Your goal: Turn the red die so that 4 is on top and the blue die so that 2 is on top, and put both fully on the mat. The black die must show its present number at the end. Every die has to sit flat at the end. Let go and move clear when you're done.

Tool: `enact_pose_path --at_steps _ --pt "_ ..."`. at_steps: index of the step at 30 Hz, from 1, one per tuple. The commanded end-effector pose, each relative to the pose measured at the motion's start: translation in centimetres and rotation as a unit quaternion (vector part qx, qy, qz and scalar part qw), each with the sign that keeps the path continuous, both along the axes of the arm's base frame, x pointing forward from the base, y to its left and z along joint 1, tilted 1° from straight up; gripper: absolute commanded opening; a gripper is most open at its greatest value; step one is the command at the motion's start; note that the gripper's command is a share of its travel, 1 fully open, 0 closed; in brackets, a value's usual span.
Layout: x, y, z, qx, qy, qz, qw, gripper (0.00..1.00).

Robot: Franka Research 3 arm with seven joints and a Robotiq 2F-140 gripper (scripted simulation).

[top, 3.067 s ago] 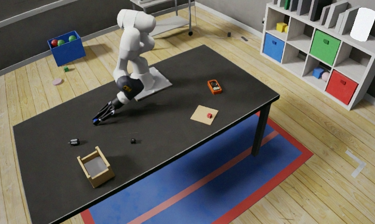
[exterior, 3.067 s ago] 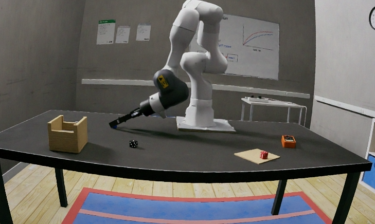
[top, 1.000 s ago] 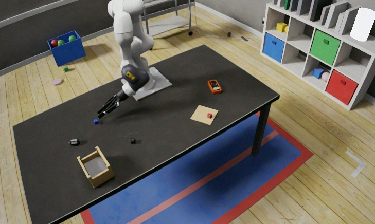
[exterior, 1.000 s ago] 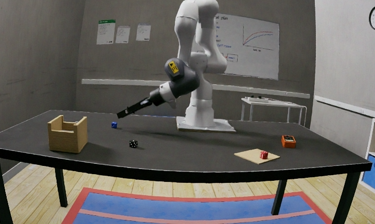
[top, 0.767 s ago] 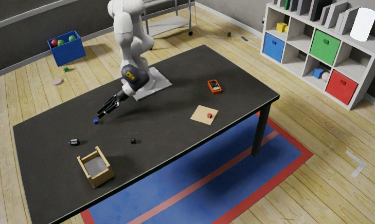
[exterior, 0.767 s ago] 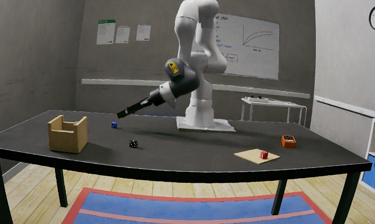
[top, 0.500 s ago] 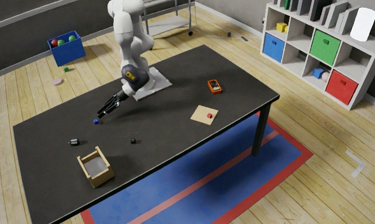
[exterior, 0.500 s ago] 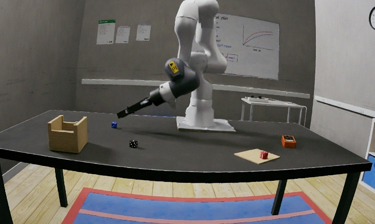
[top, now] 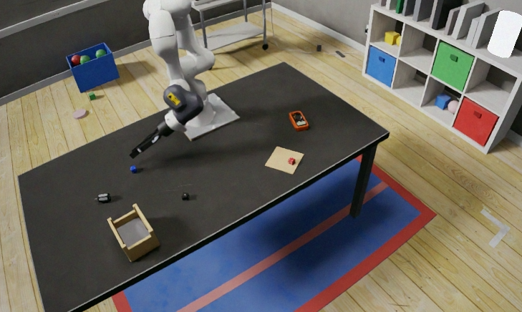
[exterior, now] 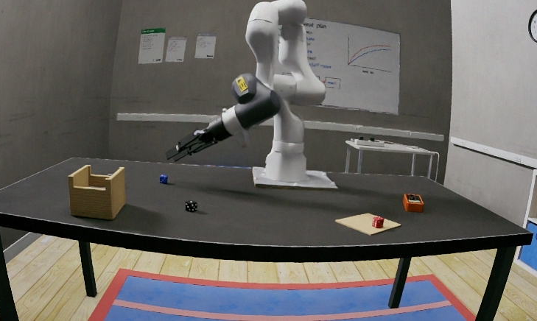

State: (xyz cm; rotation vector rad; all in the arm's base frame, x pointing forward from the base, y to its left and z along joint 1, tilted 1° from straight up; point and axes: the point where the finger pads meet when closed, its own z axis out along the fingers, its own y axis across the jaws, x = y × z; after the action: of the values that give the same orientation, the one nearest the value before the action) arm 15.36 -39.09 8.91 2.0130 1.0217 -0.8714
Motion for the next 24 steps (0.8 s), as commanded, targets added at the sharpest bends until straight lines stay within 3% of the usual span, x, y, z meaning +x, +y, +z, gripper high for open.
enact_pose_path --at_steps 1,4,5,11,20,24 --pt "-1.2 -0.3 0.7 -0.02 -0.055 -0.065 0.996 0.32" --pt "-1.3 -0.3 0.7 -0.021 -0.059 -0.07 0.996 0.32" --pt "-1.6 -0.4 0.7 -0.026 -0.082 -0.094 0.992 0.32" --pt "-2.1 -0.5 0.7 -0.037 -0.124 -0.14 0.982 0.32" --pt "-2.7 -0.6 0.7 -0.05 -0.168 -0.19 0.966 0.32" --pt "-3.1 -0.7 0.7 -0.061 -0.202 -0.229 0.95 0.32"
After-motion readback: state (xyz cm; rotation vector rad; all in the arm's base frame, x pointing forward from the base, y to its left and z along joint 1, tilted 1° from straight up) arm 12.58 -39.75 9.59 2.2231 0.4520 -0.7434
